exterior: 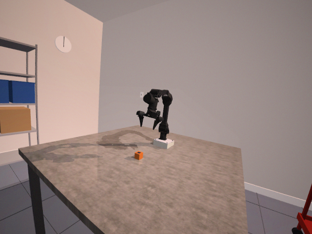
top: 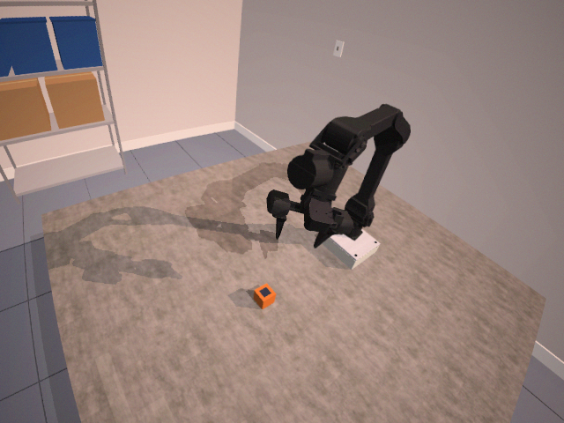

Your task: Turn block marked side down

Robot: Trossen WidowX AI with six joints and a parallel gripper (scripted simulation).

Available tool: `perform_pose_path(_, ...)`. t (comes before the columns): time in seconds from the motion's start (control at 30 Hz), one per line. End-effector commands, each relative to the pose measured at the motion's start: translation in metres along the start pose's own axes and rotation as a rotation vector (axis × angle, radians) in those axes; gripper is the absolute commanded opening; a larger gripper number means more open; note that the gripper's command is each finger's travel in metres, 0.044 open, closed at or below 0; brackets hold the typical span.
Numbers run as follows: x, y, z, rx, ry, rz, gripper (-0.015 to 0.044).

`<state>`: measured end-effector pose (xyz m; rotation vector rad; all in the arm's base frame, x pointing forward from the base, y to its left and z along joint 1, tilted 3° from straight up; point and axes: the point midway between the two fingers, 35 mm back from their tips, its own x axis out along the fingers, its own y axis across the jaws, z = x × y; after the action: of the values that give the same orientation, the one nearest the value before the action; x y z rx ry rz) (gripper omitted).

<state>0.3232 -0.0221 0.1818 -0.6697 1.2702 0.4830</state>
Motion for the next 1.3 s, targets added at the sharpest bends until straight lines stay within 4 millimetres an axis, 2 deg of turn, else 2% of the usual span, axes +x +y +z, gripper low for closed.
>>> perform_pose_path(0.0,0.059,-0.027,0.017,0.534,0.119,0.099,0.0440)
perform_pose_path(0.27,0.107,-0.040,0.022,0.922,0.232,0.127,0.0440)
perform_pose_path(0.67,0.108,-0.043,0.015,0.930,0.235,0.127,0.0440)
perform_pose_path(0.73,0.115,-0.041,0.014,0.930,0.235,0.127,0.0440)
perform_pose_path(0.83,0.139,-0.034,0.010,0.930,0.235,0.127,0.0440)
perform_pose_path(1.03,0.142,-0.034,0.010,0.930,0.235,0.127,0.0440)
perform_pose_path(1.13,0.154,-0.030,0.008,0.930,0.235,0.127,0.0440)
perform_pose_path(1.27,0.156,-0.029,0.008,0.930,0.235,0.127,0.0440)
